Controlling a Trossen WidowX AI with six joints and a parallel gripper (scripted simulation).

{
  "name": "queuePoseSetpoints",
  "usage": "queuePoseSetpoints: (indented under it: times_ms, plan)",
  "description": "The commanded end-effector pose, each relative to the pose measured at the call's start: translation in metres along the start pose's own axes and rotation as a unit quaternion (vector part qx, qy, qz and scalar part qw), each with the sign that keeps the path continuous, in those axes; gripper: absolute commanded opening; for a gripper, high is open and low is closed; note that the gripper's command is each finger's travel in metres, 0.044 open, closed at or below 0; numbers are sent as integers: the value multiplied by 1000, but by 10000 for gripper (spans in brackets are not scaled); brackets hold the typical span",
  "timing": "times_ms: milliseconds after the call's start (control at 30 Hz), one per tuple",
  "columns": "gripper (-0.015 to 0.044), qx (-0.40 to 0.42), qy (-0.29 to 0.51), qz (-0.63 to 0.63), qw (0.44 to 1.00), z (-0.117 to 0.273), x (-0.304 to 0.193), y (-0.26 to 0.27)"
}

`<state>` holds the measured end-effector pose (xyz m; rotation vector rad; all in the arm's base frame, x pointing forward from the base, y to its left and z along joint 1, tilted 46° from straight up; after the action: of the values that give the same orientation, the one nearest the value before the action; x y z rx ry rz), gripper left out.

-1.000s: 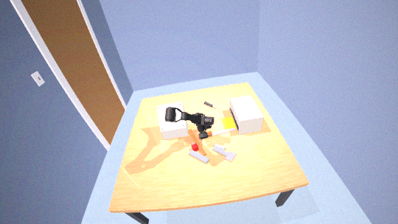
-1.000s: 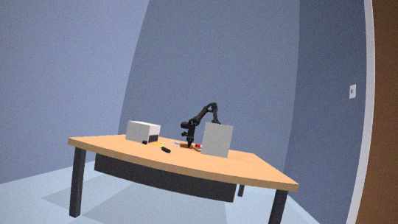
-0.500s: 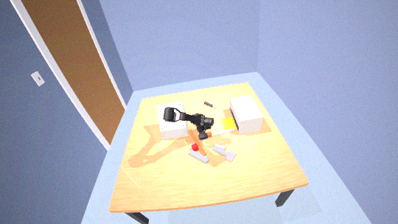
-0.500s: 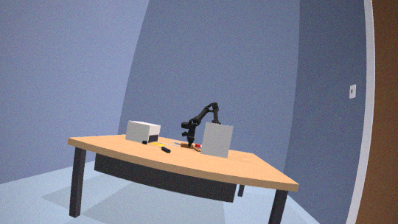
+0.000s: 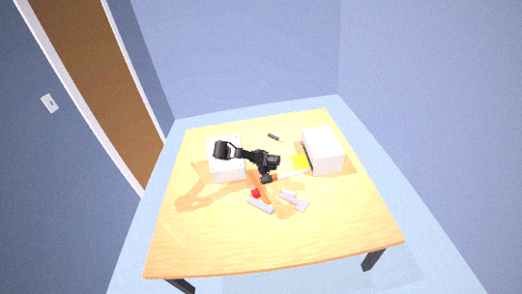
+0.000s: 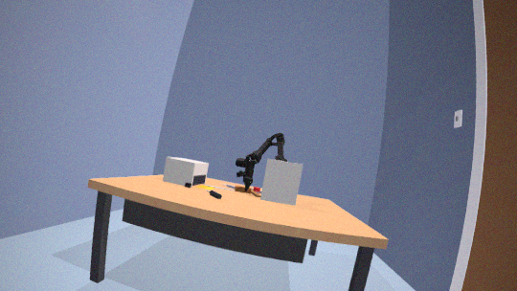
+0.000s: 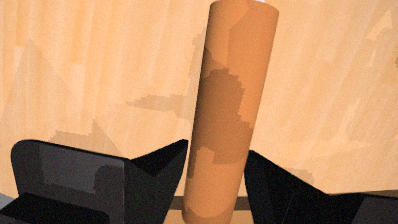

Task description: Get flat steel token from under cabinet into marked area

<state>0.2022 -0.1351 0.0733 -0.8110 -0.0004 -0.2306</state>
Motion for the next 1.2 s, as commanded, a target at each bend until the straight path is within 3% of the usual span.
queuePoseSetpoints:
  times_ms: [0,100,633,767,1067,1167]
  plan:
    - [200,0,0,0,1000,0,0,0]
    - [270,0,-1,0,1000,0,0,0]
    - [270,0,-1,1,1000,-5,-3,0]
    - [165,-2,-2,-3,1000,-2,0,-1]
    - [105,-2,-2,-3,1000,-2,0,-1]
    - [26,-2,-2,-3,1000,-2,0,-1]
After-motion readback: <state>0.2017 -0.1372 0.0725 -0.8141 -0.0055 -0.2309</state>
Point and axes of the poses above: the point midway between the two fingers, 35 mm back from their tips, its own z axis back along the fingers, its own y axis across the jaws, x = y × z, the point moved 10 cm from there along z, back along the fingers, and after that the axes turned 13 degrees about -z, right-handed, at the moved point
